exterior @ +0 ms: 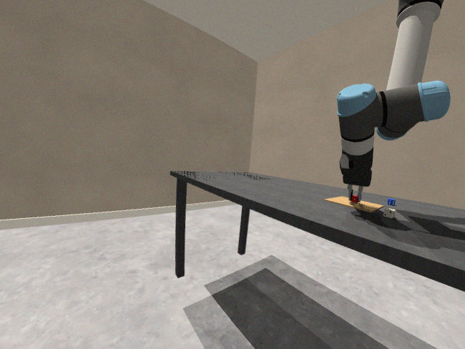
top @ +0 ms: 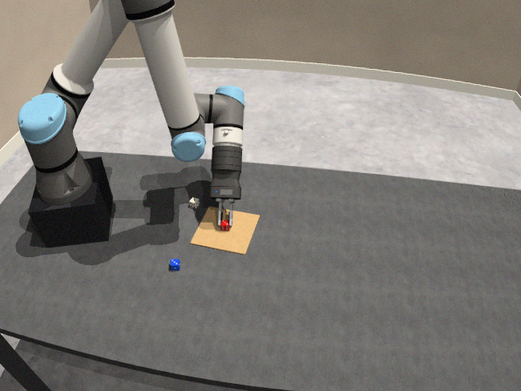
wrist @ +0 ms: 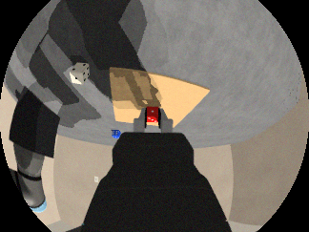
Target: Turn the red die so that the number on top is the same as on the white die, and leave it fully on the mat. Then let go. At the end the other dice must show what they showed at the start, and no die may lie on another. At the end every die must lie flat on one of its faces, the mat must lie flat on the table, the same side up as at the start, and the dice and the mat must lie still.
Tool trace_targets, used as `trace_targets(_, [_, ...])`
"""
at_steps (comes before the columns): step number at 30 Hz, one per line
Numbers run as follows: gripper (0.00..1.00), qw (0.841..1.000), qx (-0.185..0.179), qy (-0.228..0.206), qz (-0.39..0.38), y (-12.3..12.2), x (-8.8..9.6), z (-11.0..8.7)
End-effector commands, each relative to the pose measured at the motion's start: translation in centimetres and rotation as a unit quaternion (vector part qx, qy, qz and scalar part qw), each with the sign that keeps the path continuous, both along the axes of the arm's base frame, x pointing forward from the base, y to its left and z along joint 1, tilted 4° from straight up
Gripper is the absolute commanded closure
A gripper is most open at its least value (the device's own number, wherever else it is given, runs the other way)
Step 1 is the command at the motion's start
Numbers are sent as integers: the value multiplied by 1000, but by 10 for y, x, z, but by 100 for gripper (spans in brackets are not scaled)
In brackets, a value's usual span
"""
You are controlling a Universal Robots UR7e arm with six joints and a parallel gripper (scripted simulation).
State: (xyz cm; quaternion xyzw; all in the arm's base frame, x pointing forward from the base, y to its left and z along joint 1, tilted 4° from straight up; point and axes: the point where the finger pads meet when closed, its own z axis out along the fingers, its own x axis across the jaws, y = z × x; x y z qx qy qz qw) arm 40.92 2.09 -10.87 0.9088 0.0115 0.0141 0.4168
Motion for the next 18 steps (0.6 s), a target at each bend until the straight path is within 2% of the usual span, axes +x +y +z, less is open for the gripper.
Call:
trace_targets(1, [60,1000,0,-1,0,1,0,9])
trace_targets(4, [60,1000,0,-1,0,2,0,20])
trace_targets(6, [60,1000,0,-1,0,2,0,20])
trace_targets(18, [60,1000,0,-1,0,5,-1,64])
